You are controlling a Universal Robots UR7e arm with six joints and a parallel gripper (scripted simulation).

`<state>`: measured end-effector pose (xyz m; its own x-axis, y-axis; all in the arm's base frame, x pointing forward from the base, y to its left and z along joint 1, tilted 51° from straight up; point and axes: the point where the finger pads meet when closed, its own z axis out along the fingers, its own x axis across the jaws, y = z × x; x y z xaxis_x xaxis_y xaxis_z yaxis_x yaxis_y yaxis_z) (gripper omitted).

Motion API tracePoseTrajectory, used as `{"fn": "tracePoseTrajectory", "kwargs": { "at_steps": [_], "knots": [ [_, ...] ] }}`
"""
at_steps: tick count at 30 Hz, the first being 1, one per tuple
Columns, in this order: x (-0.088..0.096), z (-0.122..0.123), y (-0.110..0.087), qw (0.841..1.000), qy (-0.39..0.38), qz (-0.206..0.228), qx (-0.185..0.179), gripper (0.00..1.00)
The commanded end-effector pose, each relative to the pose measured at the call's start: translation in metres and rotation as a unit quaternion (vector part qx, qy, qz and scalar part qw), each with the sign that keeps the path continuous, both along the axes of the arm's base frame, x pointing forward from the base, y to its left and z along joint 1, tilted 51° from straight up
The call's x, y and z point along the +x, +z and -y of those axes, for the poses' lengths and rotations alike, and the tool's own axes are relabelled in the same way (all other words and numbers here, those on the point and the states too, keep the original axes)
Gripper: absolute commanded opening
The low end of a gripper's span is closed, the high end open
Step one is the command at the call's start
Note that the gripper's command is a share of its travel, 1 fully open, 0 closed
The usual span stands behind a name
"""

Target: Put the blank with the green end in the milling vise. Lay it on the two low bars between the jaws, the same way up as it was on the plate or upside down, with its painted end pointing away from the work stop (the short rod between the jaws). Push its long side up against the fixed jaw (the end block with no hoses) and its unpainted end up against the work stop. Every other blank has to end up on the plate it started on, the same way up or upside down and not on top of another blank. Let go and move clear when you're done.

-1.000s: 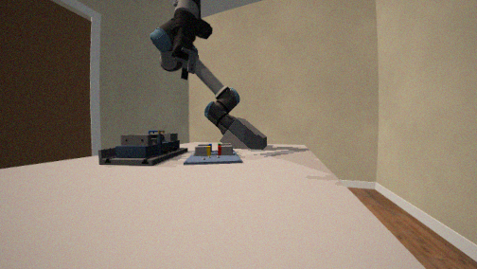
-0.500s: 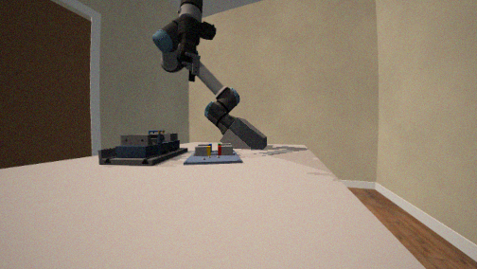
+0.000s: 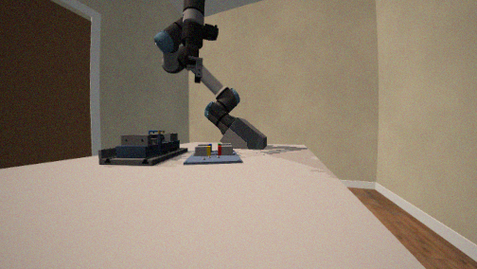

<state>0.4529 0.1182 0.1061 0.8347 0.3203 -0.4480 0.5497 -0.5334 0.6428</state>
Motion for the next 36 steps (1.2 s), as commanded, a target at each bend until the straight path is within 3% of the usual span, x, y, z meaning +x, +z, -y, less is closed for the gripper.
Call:
{"fn": "tracePoseTrajectory", "kwargs": {
  "at_steps": [1,11,16,28,33,36],
  "knots": [
    [-0.019,-0.004,0.001,0.998,-0.049,0.038,-0.001,1.00],
    [-0.019,-0.004,0.001,0.998,-0.049,0.038,-0.001,1.00],
    [-0.067,-0.013,0.004,0.994,-0.083,0.066,0.001,1.00],
    [-0.067,-0.013,0.004,0.994,-0.083,0.066,0.001,1.00],
    [-0.125,-0.024,0.006,0.994,-0.083,0.066,0.001,1.00],
    [-0.125,-0.024,0.006,0.994,-0.083,0.066,0.001,1.00]
  ]
}}
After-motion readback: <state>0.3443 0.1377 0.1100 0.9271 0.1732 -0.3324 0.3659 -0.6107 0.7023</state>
